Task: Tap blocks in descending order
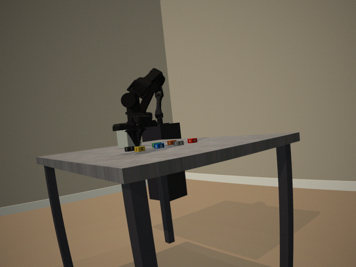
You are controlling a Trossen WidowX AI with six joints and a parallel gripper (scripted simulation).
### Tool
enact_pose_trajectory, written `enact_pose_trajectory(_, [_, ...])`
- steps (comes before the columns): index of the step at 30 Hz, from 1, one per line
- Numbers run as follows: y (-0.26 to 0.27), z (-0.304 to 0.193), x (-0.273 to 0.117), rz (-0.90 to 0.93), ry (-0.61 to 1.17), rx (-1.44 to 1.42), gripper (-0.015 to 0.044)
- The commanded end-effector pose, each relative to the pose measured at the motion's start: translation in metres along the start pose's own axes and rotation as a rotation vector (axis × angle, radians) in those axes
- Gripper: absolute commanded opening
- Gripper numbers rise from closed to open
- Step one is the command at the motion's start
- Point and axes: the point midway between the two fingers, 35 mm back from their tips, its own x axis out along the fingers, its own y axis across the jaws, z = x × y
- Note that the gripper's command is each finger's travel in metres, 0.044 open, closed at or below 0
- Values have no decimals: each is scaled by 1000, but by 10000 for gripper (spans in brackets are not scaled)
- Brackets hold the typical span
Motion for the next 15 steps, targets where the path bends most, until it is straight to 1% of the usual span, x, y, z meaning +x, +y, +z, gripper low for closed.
enact_pose_trajectory(1, [-1,1,-23,-5,-7,-4,20])
enact_pose_trajectory(5, [-1,1,-25,-5,-7,-3,20])
enact_pose_trajectory(7, [-2,2,-42,-7,-7,-3,20])
enact_pose_trajectory(11, [-2,1,-95,-8,-6,-2,20])
enact_pose_trajectory(12, [-1,0,-102,-8,-6,-2,20])
enact_pose_trajectory(15, [-1,0,-104,-8,-6,-2,20])
